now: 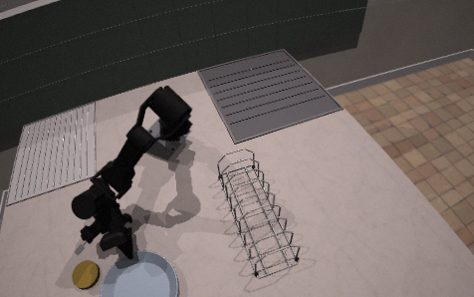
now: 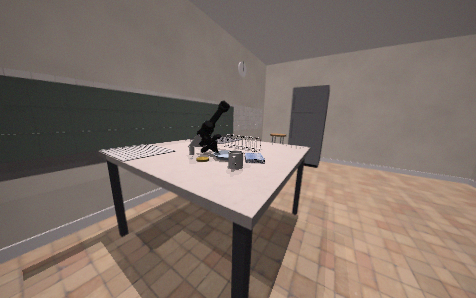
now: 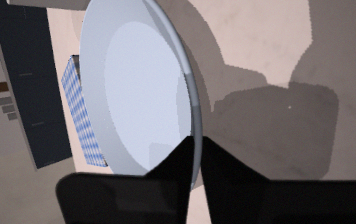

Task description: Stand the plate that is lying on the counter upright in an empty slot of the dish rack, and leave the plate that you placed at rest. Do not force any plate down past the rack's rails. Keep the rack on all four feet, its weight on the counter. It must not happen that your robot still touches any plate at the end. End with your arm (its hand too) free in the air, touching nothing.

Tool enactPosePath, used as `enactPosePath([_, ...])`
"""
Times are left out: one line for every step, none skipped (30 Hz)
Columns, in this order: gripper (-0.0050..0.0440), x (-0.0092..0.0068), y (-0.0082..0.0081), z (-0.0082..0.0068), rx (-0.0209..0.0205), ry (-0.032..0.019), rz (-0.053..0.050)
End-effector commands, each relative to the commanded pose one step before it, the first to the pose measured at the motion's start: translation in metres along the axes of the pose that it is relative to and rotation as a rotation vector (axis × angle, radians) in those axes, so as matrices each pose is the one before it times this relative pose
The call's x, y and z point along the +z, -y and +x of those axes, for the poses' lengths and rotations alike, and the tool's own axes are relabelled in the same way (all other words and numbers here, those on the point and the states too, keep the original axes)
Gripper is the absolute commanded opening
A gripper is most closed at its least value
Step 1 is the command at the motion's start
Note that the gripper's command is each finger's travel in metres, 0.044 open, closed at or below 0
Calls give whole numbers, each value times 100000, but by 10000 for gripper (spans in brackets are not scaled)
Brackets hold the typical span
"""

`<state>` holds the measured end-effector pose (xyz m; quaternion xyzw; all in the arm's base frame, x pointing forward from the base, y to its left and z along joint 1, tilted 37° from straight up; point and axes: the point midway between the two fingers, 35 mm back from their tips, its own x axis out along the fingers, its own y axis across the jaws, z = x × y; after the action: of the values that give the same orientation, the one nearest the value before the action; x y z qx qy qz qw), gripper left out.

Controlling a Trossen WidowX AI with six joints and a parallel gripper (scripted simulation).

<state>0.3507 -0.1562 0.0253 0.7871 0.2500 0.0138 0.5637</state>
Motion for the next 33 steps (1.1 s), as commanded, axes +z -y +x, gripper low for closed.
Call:
enactPosePath([0, 193, -266, -65, -2025, 465, -430])
enactPosePath([0, 35, -114, -54, -793, 36, 10])
enactPosePath([0, 24, -114, -59, -778, 20, 9])
enactPosePath([0, 15, -113, -63, -759, 6, 8])
enactPosePath([0, 5, -112, -66, -739, -8, 7])
enactPosePath([0, -3, -110, -69, -716, -21, 6])
enactPosePath([0, -1, -134, -72, -606, 1, -184])
enactPosePath([0, -11, -109, -68, -585, -24, -77])
enactPosePath([0, -25, -81, -67, -621, -61, 90])
enactPosePath([0, -31, -81, -71, -623, -71, 93])
enactPosePath([0, -36, -86, -74, -615, -76, 68])
enactPosePath([0, -39, -91, -77, -595, -77, 32])
enactPosePath([0, -42, -94, -79, -570, -78, 2])
enactPosePath([0, -41, -83, -72, -497, -75, 2])
enactPosePath([0, -30, -56, -50, -337, -54, 1])
enactPosePath([0, 0, 0, 0, 0, 0, 0])
enactPosePath([0, 0, 0, 0, 0, 0, 0])
enactPosePath([0, 7, -14, -5, -95, 10, 4])
enactPosePath([0, 20, -42, -14, -286, 29, 12])
enactPosePath([0, 32, -70, -25, -478, 45, 20])
enactPosePath([0, 40, -99, -37, -673, 55, 26])
enactPosePath([0, 38, -113, -46, -764, 50, 27])
enactPosePath([0, 31, -113, -51, -764, 38, 24])
enactPosePath([0, 24, -112, -55, -760, 26, 22])
enactPosePath([0, 17, -112, -58, -754, 14, 19])
enactPosePath([0, 10, -110, -62, -745, 2, 16])
enactPosePath([0, 4, -109, -64, -734, -9, 13])
enactPosePath([0, -2, -107, -67, -724, -20, 11])
enactPosePath([0, -8, -105, -70, -712, -30, 9])
enactPosePath([0, -14, -103, -72, -699, -39, 6])
enactPosePath([0, -19, -101, -74, -684, -48, 4])
enactPosePath([0, -23, -99, -75, -669, -56, 2])
enactPosePath([0, 0, 0, 0, 0, 0, 0])
